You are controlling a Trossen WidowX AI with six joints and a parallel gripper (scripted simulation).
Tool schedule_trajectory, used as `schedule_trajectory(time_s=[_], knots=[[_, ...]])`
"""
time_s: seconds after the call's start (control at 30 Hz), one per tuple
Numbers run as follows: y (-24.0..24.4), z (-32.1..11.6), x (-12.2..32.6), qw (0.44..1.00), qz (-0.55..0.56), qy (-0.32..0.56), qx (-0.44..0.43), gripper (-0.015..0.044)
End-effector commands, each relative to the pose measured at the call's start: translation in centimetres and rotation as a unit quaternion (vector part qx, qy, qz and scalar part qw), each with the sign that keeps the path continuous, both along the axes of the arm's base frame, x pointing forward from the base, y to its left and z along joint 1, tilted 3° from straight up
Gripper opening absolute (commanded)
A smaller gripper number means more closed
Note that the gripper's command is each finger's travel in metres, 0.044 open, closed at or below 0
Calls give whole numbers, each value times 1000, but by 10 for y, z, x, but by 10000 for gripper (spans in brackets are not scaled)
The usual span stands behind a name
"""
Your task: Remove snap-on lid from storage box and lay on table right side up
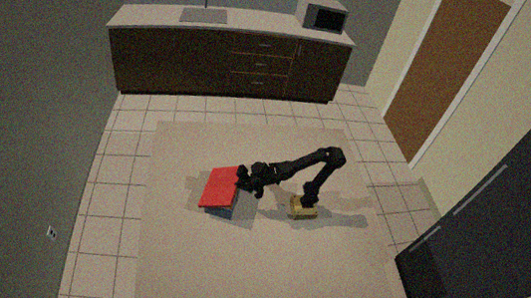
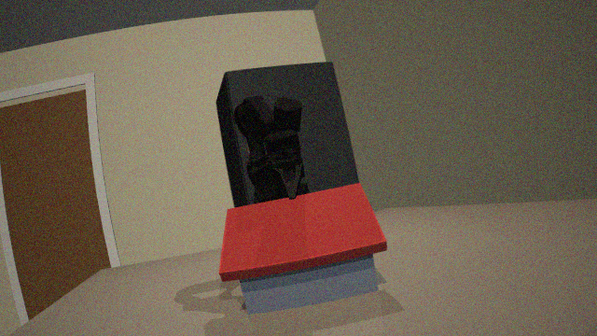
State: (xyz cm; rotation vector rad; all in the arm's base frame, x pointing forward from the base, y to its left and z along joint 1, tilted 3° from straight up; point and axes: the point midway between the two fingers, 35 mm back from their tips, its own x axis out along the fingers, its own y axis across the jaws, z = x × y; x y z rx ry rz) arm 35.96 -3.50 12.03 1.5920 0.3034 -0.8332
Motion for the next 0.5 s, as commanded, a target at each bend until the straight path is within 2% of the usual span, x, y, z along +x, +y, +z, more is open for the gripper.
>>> schedule_trajectory(time_s=[0.0,0.47], knots=[[-1,10,6,1000,3,-6,-1,0],[-6,29,20,1000,3,-7,-1,0]])
